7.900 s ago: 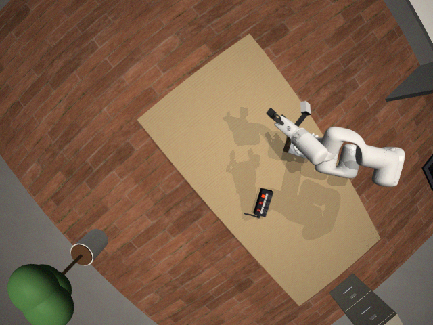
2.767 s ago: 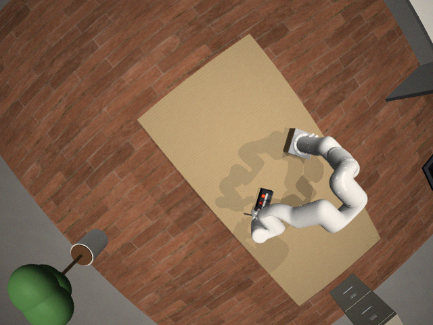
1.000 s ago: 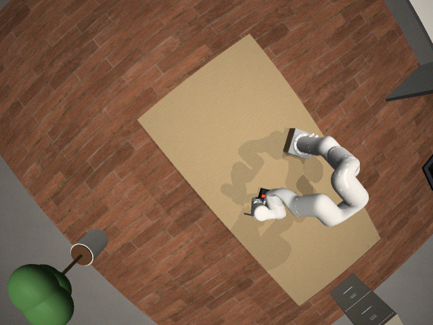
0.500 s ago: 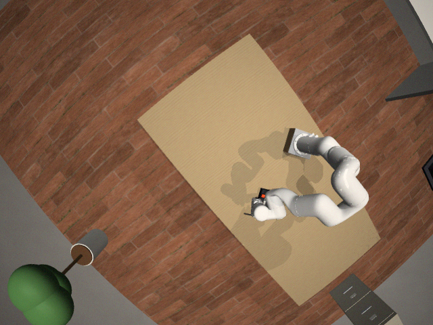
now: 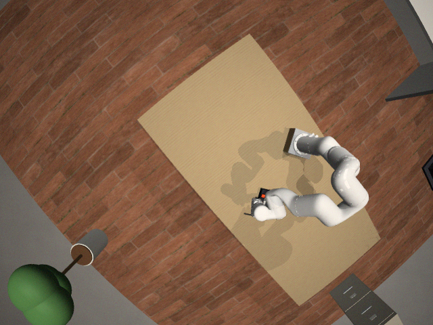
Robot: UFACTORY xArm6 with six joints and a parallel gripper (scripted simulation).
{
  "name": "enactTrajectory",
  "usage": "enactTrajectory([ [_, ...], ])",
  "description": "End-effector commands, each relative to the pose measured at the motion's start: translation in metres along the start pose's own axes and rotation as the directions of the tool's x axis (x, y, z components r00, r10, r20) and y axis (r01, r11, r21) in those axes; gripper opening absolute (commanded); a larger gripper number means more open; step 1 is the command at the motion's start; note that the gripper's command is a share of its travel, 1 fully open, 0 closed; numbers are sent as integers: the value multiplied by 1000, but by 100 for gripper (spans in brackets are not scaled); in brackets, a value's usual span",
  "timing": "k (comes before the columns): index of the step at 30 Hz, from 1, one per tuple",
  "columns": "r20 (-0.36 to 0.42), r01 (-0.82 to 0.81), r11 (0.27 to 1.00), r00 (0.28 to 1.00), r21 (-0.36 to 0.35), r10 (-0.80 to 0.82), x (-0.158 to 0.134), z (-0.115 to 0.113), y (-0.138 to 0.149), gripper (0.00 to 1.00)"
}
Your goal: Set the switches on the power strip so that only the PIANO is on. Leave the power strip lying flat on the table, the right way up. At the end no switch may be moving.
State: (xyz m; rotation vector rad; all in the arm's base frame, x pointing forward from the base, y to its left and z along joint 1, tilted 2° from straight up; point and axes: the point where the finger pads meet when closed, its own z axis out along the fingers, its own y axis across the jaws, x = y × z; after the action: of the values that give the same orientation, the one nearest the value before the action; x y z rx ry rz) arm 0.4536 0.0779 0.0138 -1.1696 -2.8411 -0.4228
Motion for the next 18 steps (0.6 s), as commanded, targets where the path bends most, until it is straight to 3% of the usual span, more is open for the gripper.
enactTrajectory([
  [1, 3, 1, 1000, 1000, -3, -1, -1, -1, 1, 0],
  [11, 1, 4, 1000, 1000, -1, -4, 0, -2, 2, 0],
  [13, -30, 64, 998, 998, 27, -63, 4, -7, 14, 0],
  [15, -79, 175, 980, 983, 100, -167, 10, -20, 30, 0],
  [18, -79, 175, 980, 983, 100, -167, 10, -20, 30, 0],
])
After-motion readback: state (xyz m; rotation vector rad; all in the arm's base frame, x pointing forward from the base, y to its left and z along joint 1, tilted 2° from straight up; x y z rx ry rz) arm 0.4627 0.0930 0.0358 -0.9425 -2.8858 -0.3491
